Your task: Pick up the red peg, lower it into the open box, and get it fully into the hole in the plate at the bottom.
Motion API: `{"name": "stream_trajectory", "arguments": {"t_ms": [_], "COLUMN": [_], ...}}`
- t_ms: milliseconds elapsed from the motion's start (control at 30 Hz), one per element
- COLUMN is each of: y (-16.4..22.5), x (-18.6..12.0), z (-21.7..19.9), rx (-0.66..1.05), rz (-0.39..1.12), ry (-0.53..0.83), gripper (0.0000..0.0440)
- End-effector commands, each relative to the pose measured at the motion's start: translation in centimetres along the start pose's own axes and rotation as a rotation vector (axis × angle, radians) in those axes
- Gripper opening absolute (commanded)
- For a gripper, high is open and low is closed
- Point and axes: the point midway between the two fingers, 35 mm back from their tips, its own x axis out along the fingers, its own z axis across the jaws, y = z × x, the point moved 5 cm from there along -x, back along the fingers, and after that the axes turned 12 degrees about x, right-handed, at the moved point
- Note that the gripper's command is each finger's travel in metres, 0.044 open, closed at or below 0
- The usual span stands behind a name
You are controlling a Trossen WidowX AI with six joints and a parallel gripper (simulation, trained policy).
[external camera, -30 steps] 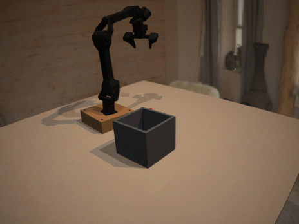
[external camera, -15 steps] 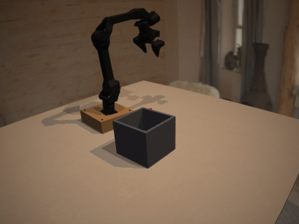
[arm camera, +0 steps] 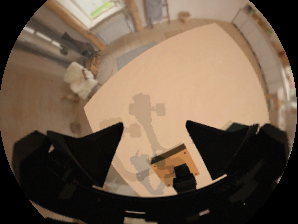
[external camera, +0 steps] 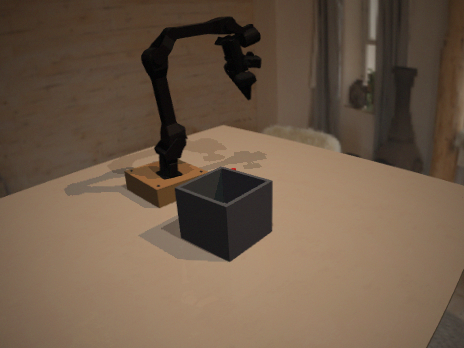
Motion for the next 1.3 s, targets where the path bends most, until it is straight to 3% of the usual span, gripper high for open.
{"name": "stream_trajectory", "arguments": {"t_ms": [0, 1267], "y": [-0.3, -0.2], "x": [0.3, 3.0], "z": [-1.2, -14.3], "rx": [0.108, 1.400], "rz": [0.000, -0.027], "ry": [0.034, 0.328], "gripper": [0.0440, 0.0440]}}
